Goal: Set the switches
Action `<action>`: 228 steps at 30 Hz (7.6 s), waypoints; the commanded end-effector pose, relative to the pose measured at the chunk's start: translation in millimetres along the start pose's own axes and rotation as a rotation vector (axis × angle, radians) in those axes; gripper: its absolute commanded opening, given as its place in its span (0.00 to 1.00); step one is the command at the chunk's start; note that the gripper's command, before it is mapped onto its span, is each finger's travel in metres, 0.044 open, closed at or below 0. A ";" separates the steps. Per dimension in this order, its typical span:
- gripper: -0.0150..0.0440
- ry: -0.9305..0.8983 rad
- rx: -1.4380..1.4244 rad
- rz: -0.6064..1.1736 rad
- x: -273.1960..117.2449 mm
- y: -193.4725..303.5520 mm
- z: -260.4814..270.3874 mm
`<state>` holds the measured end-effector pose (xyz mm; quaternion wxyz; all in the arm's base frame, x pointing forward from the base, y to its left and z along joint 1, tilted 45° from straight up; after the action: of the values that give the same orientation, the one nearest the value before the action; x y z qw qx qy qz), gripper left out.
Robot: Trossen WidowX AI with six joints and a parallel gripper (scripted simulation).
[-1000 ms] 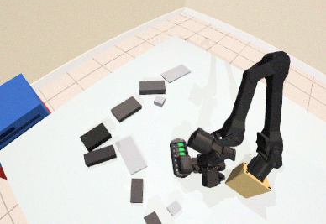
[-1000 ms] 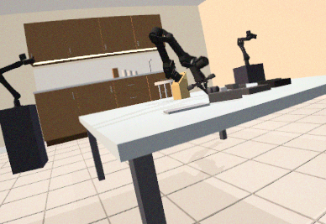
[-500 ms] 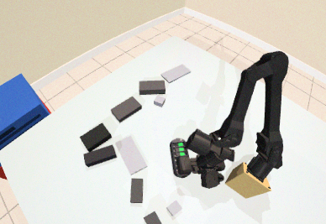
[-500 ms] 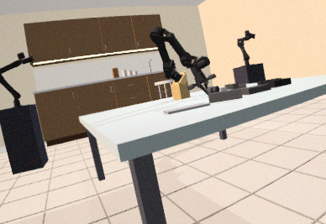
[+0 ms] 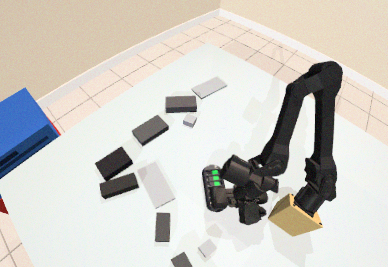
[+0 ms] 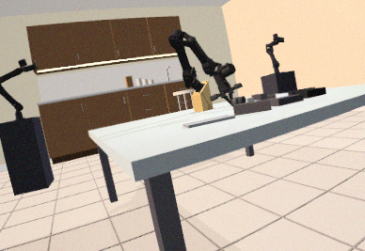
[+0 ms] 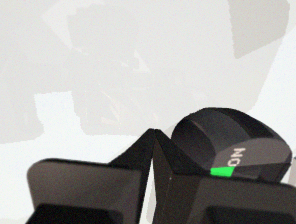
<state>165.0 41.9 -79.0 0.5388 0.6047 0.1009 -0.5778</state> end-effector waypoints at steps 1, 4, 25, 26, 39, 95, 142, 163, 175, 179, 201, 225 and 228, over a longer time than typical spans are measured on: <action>0.25 0.028 0.017 -0.016 1.0 0.3 -9.8; 0.25 0.028 0.017 -0.016 1.0 0.3 -9.8; 0.25 0.028 0.017 -0.016 1.0 0.3 -10.0; 0.25 0.028 0.017 -0.016 1.0 0.3 -10.0; 0.25 0.028 0.017 -0.016 1.1 0.2 -10.1; 0.25 0.031 0.021 -0.019 -36.2 1.9 0.3; 0.25 0.028 0.028 -0.013 -2.5 0.9 3.4; 0.25 0.029 0.028 -0.012 0.5 -0.5 -8.0; 0.25 0.029 0.028 -0.012 1.3 -0.7 -11.2; 0.25 0.029 0.028 -0.012 1.4 -0.7 -11.3; 0.25 0.029 0.028 -0.012 1.4 -0.8 -11.5; 0.25 0.029 0.028 -0.012 1.5 -0.8 -11.7; 0.25 0.029 0.028 -0.012 1.5 -0.8 -11.7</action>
<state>165.5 43.3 -81.2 0.5366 0.6070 0.0958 -0.5783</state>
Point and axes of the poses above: the point midway between the two fingers, 35 mm back from their tips, its own x axis out along the fingers, its own z axis across the jaws, y = z × x, the point moved 5 cm from there along -x, back along the fingers, and after that the axes turned 6 degrees about x, right-handed, at the moved point
